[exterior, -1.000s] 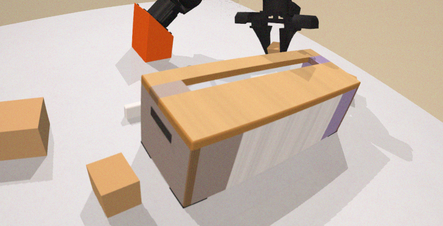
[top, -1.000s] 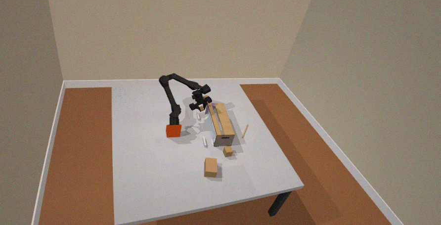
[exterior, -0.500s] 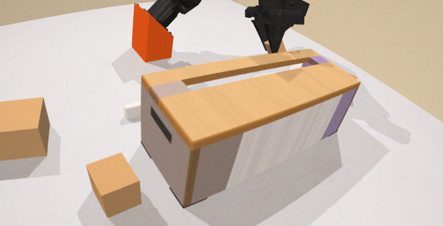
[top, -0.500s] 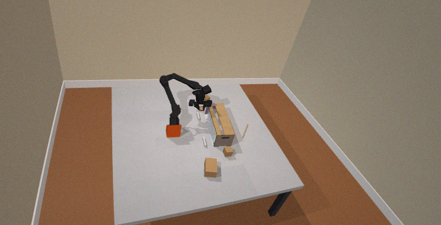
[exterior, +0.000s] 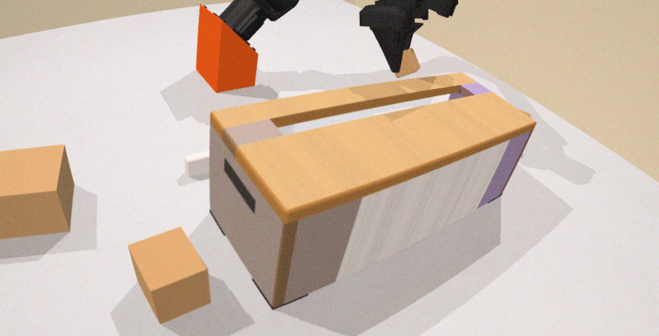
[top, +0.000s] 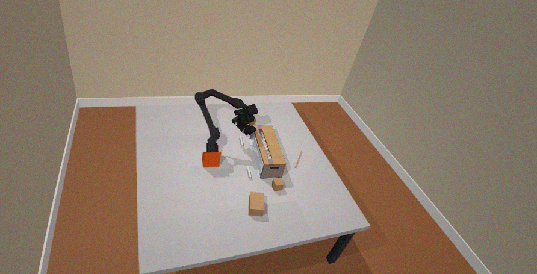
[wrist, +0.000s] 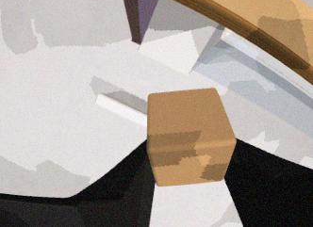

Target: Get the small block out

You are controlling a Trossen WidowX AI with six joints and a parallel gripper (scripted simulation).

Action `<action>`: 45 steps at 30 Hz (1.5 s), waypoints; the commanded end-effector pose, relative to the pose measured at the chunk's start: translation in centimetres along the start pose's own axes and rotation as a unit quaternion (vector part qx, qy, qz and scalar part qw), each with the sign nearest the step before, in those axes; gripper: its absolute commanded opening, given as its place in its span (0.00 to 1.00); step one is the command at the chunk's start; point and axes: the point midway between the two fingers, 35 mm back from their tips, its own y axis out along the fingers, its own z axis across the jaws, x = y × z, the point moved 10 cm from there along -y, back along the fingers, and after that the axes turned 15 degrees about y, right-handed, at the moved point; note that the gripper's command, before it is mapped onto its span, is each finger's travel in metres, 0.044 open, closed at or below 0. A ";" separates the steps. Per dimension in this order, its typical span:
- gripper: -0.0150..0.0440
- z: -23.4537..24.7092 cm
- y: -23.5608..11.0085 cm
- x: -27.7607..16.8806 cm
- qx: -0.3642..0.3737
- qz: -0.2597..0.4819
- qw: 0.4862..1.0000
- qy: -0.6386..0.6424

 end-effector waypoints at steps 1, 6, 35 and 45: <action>0.25 -0.2 -0.4 0.1 0.006 -0.003 0.997 0.072; 0.25 -0.4 -0.8 -0.1 0.013 -0.002 0.984 0.178; 0.25 -1.7 -3.3 -1.2 0.057 0.020 0.692 0.720; 0.25 -2.1 -4.2 -1.5 0.072 0.037 0.521 0.850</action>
